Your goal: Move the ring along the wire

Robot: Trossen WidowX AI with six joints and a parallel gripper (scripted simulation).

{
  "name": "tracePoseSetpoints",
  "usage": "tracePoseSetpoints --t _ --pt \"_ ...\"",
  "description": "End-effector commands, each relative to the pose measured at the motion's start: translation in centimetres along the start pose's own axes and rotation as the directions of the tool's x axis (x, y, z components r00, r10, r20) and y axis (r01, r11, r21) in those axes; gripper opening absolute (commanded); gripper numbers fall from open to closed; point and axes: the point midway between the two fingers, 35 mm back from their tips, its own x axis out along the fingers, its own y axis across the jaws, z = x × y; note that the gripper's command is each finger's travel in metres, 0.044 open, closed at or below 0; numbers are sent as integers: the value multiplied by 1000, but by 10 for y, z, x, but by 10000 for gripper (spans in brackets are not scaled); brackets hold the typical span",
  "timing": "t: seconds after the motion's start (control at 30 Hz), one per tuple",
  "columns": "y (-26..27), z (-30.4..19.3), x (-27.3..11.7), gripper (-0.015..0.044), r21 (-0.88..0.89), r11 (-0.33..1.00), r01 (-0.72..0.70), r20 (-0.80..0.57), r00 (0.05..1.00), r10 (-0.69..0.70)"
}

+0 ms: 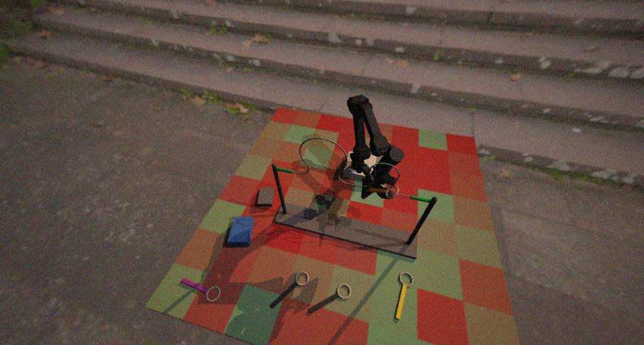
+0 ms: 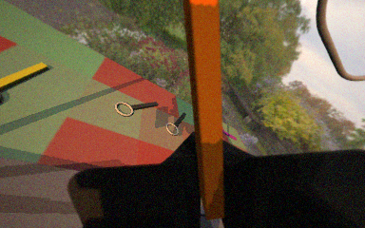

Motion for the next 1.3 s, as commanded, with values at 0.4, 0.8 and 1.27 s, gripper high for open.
tracePoseSetpoints --t 0.4,0.8,1.27 --pt "56 14 -12 -150 337 930 -143 -10 988 156" --pt "89 31 -24 -150 517 829 -214 6 969 247" --pt "109 47 -35 -150 600 762 -245 21 957 291"
